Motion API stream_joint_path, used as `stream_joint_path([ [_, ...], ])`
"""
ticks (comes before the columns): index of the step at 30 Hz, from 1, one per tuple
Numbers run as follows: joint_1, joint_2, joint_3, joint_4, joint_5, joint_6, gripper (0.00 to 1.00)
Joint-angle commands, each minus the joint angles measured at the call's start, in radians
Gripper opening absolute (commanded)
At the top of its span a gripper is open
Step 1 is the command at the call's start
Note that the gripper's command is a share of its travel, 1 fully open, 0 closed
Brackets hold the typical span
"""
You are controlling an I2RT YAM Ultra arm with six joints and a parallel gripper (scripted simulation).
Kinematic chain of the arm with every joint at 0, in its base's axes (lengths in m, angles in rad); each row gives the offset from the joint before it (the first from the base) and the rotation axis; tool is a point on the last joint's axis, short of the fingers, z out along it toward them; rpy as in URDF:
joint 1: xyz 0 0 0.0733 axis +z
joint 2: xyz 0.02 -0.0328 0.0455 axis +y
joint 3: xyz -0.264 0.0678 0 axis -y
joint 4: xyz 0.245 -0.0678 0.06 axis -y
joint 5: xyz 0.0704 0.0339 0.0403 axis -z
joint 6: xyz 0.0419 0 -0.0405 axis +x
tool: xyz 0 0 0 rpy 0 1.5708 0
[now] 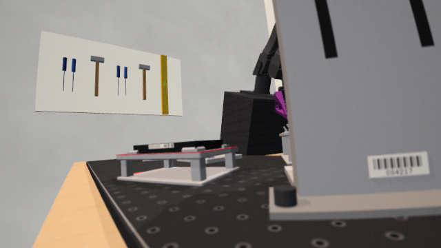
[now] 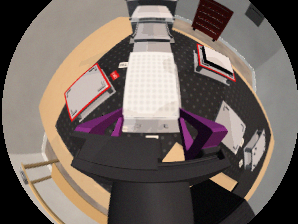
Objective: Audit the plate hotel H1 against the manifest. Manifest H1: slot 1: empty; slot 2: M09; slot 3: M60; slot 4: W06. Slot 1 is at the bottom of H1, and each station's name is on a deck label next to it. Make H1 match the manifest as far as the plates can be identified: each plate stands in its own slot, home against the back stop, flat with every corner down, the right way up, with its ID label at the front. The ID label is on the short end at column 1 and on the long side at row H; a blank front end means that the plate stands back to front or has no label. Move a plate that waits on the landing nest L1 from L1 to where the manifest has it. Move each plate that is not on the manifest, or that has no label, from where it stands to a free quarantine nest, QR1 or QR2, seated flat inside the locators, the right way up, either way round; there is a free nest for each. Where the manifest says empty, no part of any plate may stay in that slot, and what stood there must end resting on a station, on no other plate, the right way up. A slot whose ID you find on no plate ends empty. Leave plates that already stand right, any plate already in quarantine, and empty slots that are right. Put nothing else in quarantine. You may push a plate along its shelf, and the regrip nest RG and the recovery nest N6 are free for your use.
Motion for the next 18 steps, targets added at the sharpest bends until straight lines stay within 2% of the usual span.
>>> stream_joint_path([
  [1,-0.001,-0.014,-0.004,-0.027,0.001,-0.001,0.86],
  [15,-0.004,-0.159,-0.029,-0.146,-0.002,-0.002,0.86],
  [18,-0.005,-0.17,-0.03,-0.155,-0.002,-0.003,0.86],
])
